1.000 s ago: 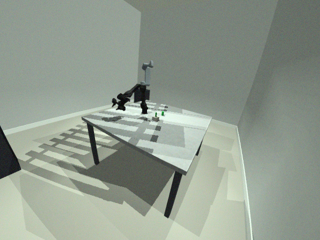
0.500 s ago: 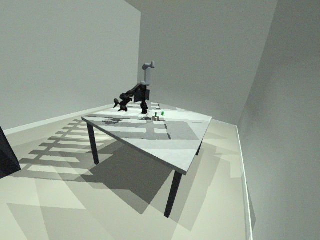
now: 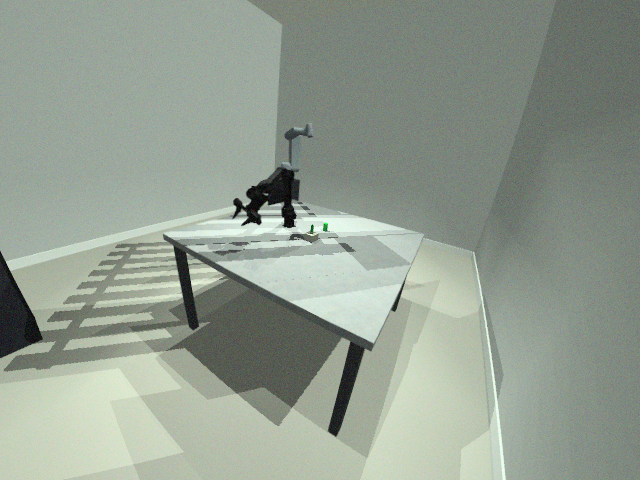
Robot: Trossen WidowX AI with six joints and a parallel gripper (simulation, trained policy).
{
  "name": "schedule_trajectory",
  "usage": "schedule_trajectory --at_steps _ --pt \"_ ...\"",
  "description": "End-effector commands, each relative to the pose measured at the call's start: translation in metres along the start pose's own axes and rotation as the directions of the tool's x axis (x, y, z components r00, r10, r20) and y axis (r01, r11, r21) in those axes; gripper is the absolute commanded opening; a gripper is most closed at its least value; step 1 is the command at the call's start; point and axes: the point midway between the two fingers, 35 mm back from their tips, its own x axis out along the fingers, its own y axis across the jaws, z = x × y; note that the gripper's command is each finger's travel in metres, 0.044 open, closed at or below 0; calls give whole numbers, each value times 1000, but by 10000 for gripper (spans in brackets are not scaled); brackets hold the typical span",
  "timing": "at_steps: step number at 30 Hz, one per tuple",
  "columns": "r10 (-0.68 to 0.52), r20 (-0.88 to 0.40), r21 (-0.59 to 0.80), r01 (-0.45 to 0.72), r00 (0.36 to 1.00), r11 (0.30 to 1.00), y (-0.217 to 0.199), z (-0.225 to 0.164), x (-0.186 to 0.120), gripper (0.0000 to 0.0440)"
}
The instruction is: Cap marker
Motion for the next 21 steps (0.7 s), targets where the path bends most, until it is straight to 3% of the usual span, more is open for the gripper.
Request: schedule_trajectory --at_steps 1,21 --pt "4 38 25 -5 999 1000 1 12 -8 299" --pt "58 211 98 -81 976 992 30 74 -55 302"
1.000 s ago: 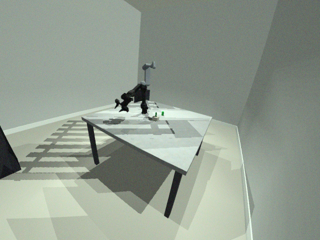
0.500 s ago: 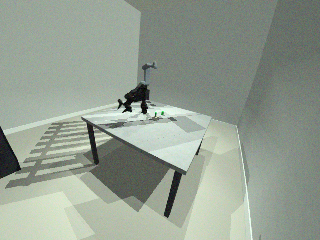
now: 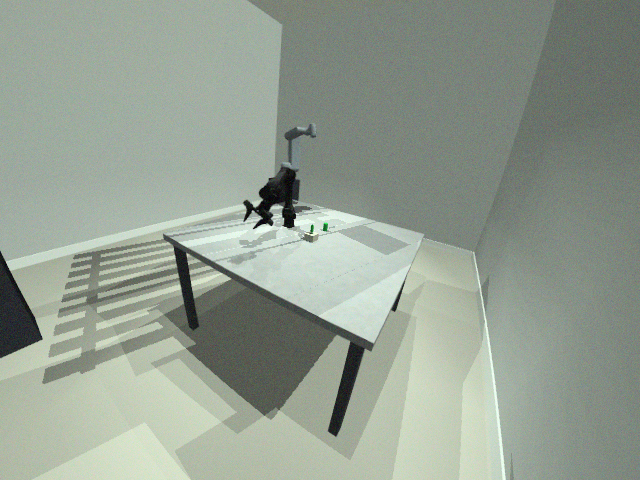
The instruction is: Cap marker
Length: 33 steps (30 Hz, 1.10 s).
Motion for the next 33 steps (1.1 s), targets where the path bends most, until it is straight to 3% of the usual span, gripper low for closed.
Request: schedule_trajectory --at_steps 1,33 --pt "13 34 21 -14 999 1000 5 13 -8 302" --pt "172 239 91 -199 956 976 89 93 -84 304"
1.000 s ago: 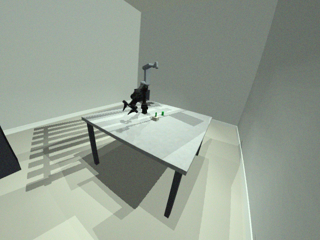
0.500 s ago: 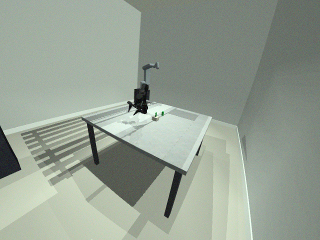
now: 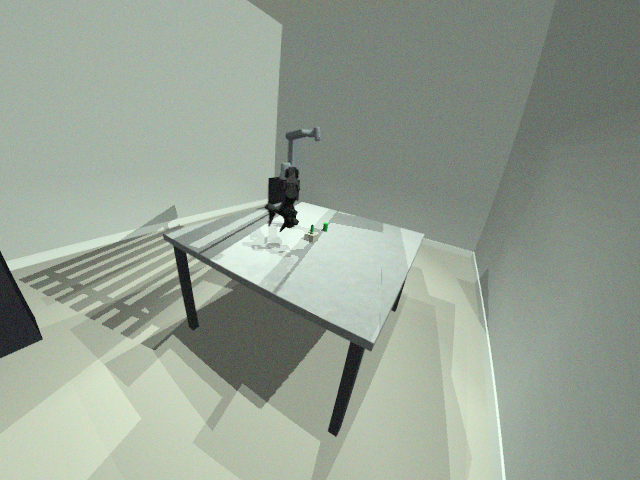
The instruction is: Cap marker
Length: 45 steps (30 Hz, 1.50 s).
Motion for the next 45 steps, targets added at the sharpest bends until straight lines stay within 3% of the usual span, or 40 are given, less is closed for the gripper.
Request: schedule_trajectory --at_steps 1,45 --pt "25 20 13 -25 1000 1000 12 8 -7 304" --pt "313 73 18 -315 947 949 173 32 -105 313"
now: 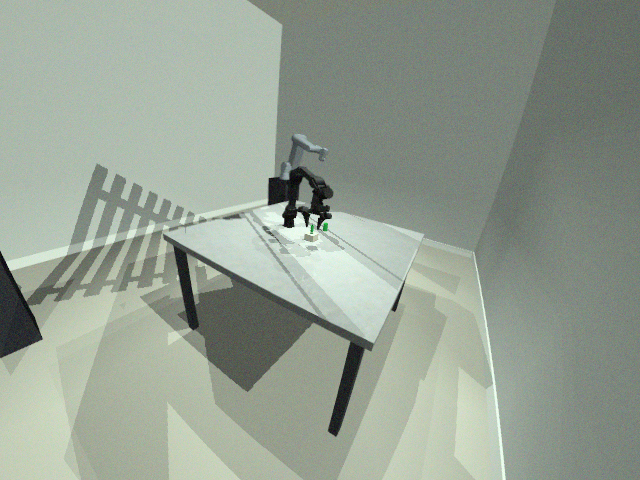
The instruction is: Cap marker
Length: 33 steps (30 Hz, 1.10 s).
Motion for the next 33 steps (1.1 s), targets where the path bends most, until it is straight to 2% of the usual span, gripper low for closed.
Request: schedule_trajectory --at_steps 1,33 --pt "25 1 6 -25 1000 1000 14 1 -7 313" --pt "191 -108 -40 -197 976 980 129 -42 -55 322"
